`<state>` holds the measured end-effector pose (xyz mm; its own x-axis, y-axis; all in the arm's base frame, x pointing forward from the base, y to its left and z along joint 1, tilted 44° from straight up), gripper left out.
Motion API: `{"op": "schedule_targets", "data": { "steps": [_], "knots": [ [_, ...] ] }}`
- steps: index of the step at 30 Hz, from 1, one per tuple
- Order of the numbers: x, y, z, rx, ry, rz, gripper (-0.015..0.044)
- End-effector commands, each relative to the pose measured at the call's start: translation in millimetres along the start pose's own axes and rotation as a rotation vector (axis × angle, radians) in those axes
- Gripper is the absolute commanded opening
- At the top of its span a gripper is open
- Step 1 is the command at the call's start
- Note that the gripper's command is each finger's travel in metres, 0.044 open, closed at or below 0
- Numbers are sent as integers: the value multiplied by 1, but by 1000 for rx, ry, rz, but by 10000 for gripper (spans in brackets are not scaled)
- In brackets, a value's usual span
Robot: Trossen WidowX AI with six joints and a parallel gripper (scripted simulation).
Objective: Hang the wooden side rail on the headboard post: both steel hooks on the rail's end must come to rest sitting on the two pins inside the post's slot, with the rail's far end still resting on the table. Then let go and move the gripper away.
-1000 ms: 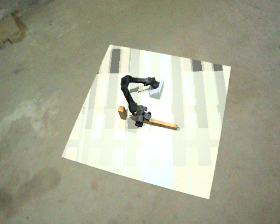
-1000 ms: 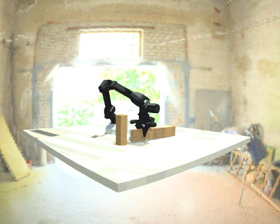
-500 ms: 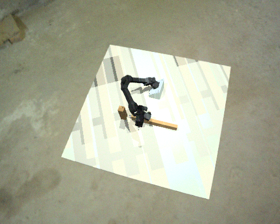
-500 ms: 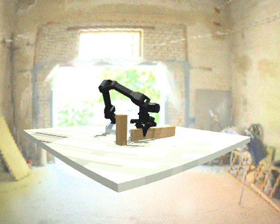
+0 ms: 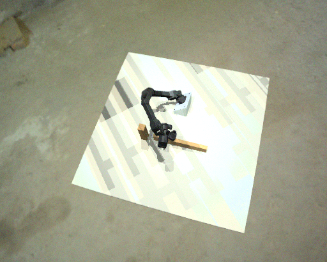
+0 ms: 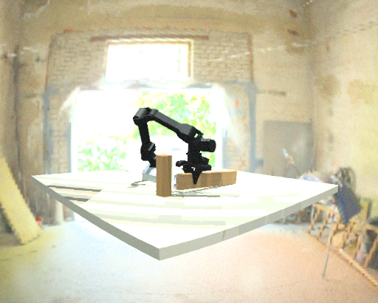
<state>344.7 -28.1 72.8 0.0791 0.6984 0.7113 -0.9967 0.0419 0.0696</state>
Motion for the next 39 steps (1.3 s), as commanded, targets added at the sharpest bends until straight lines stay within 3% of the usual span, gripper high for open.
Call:
{"op": "schedule_targets", "data": {
  "steps": [1, 39],
  "knots": [
    [5, -2, -1, -2, -7, 11, 0],
    [6, -2, 2, -2, -7, 11, 0]
  ]
}}
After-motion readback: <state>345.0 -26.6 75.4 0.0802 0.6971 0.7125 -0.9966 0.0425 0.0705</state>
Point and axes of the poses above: the point midway between the two fingers, 35 mm back from their tips, its own x axis back along the fingers, its own y axis across the jaws, z = x × y, the point moved 8 cm from there along x, back along the fingers, and after that the axes turned 5 degrees about x, right-handed, at the moved point
